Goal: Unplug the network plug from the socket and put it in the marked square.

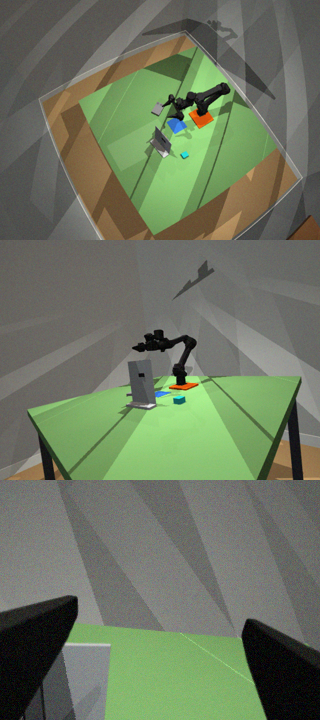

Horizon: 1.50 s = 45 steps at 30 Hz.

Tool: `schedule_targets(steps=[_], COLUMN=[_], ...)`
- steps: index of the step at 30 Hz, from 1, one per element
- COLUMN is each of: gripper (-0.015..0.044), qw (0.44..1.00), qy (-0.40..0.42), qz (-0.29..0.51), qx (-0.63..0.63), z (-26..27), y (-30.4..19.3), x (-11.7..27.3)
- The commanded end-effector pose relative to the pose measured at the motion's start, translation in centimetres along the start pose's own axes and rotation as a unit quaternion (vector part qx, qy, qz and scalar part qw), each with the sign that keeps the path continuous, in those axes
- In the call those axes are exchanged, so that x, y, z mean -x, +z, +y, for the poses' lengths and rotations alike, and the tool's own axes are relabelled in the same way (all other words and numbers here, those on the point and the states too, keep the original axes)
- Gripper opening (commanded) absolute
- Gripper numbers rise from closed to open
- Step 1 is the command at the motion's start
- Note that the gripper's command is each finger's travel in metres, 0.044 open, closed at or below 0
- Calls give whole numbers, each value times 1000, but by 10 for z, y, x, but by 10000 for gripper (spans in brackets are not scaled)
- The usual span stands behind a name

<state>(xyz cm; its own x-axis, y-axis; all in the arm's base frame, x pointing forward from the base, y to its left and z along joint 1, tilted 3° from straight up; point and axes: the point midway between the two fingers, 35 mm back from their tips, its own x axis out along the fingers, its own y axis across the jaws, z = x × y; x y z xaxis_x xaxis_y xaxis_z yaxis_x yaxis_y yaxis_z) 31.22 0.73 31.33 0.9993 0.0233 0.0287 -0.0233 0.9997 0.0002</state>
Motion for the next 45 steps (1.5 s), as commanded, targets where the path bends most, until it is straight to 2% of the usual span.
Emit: schedule_targets(steps=[1, 9, 10, 27, 45], gripper=[374, 164, 156, 156, 156], qw=[1000, 993, 991, 918, 766], qy=[0, -2, -3, -7, -7], qz=[0, 1, 1, 6, 14], qx=[3, 119, 135, 396, 643], z=[0, 21, 24, 68, 92], y=[-1, -28, -32, -94, -150], x=[0, -5, -5, 13, 62])
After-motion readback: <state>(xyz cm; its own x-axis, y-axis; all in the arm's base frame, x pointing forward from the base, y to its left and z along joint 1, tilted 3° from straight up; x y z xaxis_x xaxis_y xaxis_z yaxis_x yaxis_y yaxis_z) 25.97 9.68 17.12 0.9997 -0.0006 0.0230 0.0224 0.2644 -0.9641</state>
